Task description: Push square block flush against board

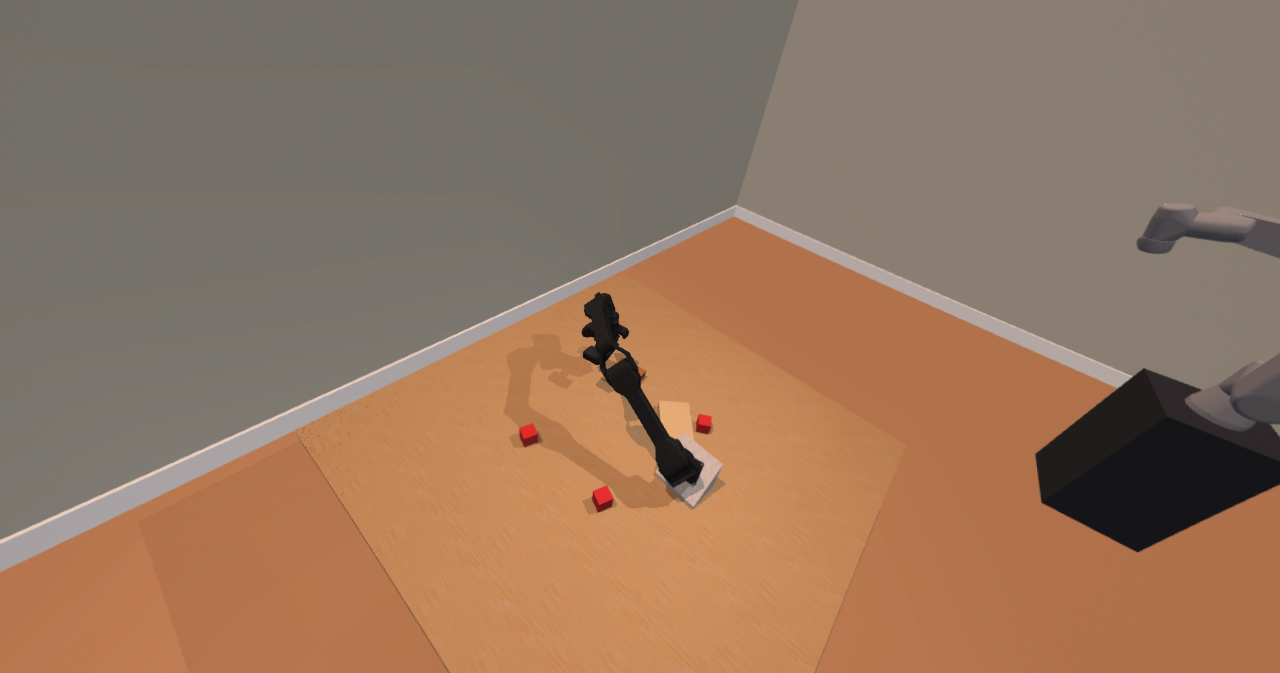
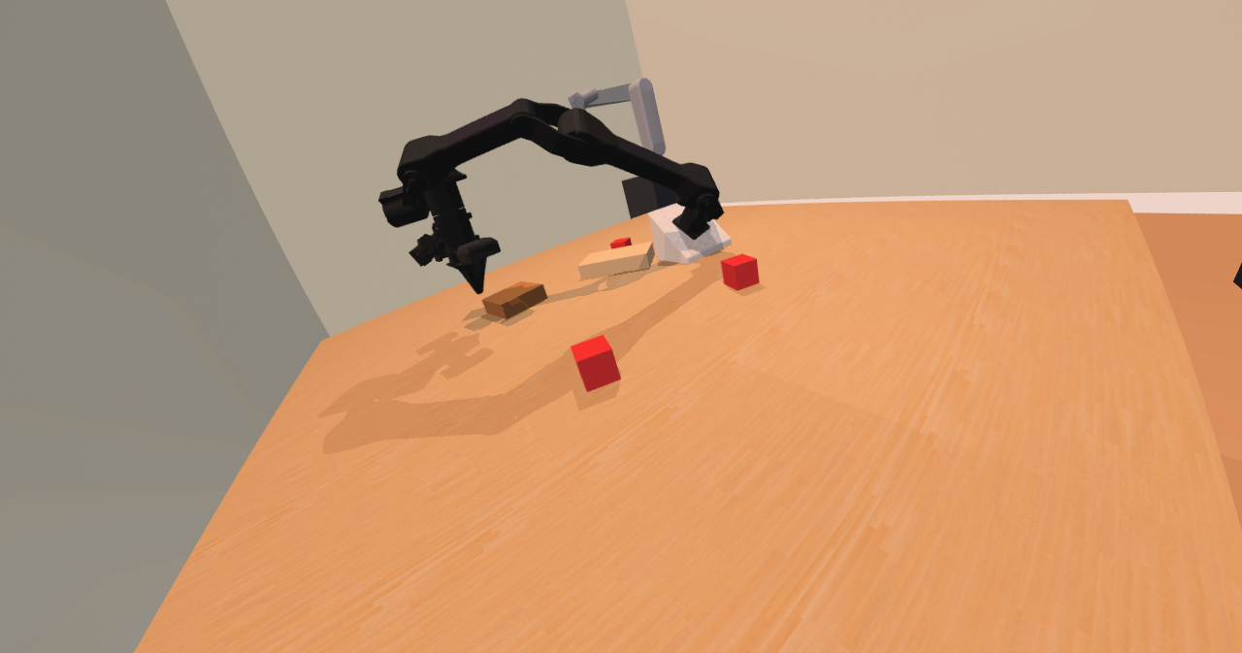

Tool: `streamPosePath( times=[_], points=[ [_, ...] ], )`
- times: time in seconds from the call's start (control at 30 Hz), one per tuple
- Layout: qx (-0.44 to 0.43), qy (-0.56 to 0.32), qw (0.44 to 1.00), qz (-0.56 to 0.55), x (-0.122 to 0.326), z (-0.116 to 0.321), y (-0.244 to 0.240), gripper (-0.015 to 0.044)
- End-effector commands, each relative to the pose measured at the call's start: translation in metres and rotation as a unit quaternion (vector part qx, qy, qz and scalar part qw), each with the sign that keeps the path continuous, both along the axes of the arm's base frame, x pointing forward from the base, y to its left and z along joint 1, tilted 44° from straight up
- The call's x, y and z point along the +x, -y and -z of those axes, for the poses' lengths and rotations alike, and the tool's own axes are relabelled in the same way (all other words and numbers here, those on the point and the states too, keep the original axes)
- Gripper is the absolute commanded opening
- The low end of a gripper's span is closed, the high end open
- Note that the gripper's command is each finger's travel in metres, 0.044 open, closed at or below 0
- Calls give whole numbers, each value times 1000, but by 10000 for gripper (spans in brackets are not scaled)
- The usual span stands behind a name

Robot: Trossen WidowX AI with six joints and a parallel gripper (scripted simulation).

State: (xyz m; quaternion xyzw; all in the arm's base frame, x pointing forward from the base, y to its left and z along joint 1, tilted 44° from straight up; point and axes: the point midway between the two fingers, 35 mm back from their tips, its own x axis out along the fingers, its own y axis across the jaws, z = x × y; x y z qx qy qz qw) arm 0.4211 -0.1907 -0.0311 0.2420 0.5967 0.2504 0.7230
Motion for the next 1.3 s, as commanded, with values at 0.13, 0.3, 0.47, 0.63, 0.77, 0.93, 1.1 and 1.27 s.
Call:
streamPosePath(
  times=[0.13, 0.3, 0.47, 0.63, 0.77, 0.93, 1.1, 1.27],
  points=[
    [8, 5, 1000, -6, 11, 18, -23, 0],
    [11, 1, 1000, -2, 14, 38, -42, 0],
    [11, 1, 1000, -2, 13, 38, -42, 0],
    [11, 1, 1000, -2, 7, 40, -41, 0],
    [10, 1, 1000, -2, 2, 41, -41, 0],
    [10, 1, 1000, -2, -5, 43, -40, 0],
    [10, 0, 1000, -2, -12, 44, -40, 0],
    [10, 0, 1000, -2, -19, 46, -40, 0]
  ],
)
